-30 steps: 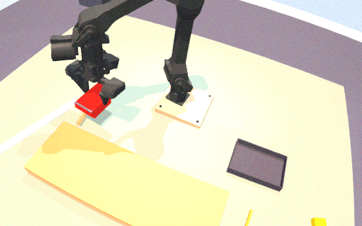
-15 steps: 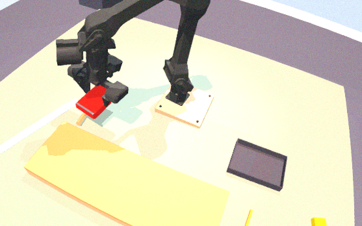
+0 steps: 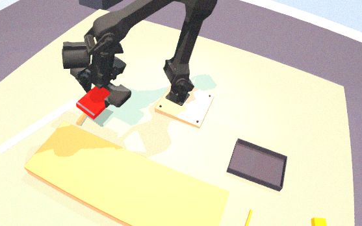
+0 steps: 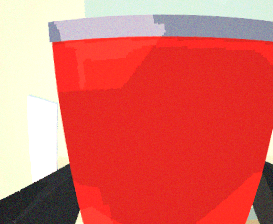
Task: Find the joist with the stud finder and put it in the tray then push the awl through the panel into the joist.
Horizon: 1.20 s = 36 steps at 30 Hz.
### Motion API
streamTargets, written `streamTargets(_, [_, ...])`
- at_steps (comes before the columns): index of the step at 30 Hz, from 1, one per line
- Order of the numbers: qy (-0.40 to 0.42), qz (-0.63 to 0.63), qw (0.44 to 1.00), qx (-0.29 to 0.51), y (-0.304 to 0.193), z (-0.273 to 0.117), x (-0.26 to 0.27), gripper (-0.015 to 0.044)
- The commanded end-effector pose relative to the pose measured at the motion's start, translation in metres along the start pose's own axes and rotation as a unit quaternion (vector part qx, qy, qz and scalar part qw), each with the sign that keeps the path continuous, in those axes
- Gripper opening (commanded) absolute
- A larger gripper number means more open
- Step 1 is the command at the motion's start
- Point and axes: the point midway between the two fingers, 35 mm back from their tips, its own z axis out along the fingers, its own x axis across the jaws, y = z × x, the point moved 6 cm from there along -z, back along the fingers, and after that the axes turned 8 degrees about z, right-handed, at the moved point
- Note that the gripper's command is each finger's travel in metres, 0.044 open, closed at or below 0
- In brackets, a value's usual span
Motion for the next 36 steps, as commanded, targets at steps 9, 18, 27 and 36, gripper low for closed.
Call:
streamTargets(9, [0.041, 0.001, 0.999, 0.01, 0.001, -0.003, -0.006, 0.0])
streamTargets(18, [0.076, -0.002, 0.997, 0.012, 0.002, -0.001, -0.012, 0.0])
streamTargets(27, [0.11, -0.005, 0.994, 0.017, 0.002, 0.0, -0.019, 0.0])
streamTargets(36, [0.144, -0.006, 0.989, 0.023, 0.004, 0.001, -0.024, 0.0])
